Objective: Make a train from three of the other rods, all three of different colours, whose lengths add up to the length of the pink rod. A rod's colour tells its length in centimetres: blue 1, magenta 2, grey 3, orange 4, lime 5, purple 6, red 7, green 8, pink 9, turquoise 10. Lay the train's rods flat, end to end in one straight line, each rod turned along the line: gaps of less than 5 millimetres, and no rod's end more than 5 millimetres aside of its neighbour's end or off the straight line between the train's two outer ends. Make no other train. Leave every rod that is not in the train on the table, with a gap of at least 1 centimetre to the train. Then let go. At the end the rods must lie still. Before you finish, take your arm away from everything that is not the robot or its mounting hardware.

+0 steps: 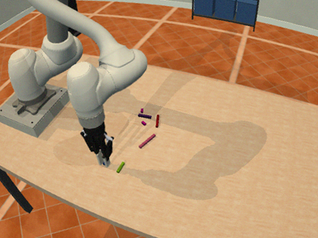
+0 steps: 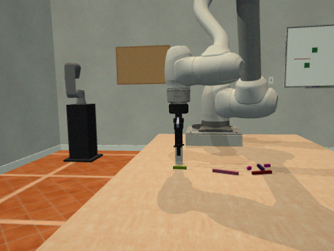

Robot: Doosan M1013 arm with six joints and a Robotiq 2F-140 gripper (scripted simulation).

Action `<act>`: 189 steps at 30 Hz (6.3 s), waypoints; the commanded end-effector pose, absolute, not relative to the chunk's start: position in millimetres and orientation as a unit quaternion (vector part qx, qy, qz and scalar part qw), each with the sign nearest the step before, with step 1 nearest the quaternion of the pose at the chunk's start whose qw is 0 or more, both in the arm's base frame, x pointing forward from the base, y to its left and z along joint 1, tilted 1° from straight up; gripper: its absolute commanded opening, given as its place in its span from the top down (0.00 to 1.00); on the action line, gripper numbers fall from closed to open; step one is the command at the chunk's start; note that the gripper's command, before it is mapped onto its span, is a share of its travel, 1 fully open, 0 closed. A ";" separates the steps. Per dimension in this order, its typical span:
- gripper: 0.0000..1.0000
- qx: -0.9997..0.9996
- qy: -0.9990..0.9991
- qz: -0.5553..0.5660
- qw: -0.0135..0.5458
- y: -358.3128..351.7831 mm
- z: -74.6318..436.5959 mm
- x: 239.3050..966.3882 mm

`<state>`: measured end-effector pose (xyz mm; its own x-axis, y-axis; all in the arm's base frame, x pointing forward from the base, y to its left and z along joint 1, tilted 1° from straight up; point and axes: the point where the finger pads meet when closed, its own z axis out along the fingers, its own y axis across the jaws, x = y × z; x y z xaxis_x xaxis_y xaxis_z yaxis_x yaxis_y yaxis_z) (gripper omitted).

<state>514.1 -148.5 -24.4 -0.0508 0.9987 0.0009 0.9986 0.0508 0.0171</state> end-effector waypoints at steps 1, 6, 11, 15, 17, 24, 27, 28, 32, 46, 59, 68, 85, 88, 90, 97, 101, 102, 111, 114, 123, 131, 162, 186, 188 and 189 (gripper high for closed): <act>0.85 0.690 0.724 0.005 0.003 -147.8 -28.3 509.3; 0.85 0.690 0.724 0.005 0.003 -147.8 -28.3 509.3; 0.85 0.690 0.724 0.005 0.003 -147.8 -28.3 509.3; 0.85 0.690 0.724 0.005 0.003 -147.8 -28.3 509.3; 0.85 0.690 0.724 0.005 0.003 -147.8 -28.3 509.3; 0.85 0.690 0.724 0.005 0.003 -147.8 -28.3 509.3; 0.85 0.690 0.724 0.005 0.003 -147.8 -28.3 509.3; 0.85 0.690 0.724 0.005 0.003 -147.8 -28.3 509.3; 0.97 0.690 0.724 0.005 0.003 -147.8 -28.3 509.3; 0.97 0.690 0.724 0.005 0.003 -147.8 -28.3 509.3; 0.97 0.690 0.724 0.005 0.003 -147.8 -28.3 509.3; 0.97 0.690 0.724 0.005 0.003 -147.8 -25.1 509.3; 0.97 0.690 0.724 0.005 0.003 -148.1 64.5 508.3; 0.97 0.690 0.724 0.005 0.003 -148.1 71.1 508.2; 0.97 0.690 0.724 0.005 0.003 -148.1 71.1 508.2; 0.97 0.690 0.724 0.005 0.003 -148.1 71.7 508.2; 0.97 0.690 0.724 0.005 0.003 -148.1 71.7 508.2; 0.97 0.690 0.724 0.005 0.003 -148.1 71.7 508.2; 0.97 0.690 0.724 0.005 0.003 -148.1 71.7 508.2; 0.97 0.690 0.724 0.005 0.003 -148.1 71.7 508.2; 0.97 0.690 0.724 0.005 0.003 -148.1 71.7 508.2; 0.97 0.690 0.724 0.005 0.003 -148.1 71.7 508.2; 0.97 0.734 0.679 0.005 0.003 -52.9 67.3 514.0; 0.97 0.734 0.679 0.005 0.003 -52.2 -11.1 516.0; 0.97 0.734 0.679 0.005 0.003 -52.2 -13.7 516.0; 0.97 0.734 0.679 0.005 0.003 -52.2 -14.5 516.0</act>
<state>520.0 -54.2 -6.8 0.0714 0.9974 0.0022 0.9973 -0.0715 0.0160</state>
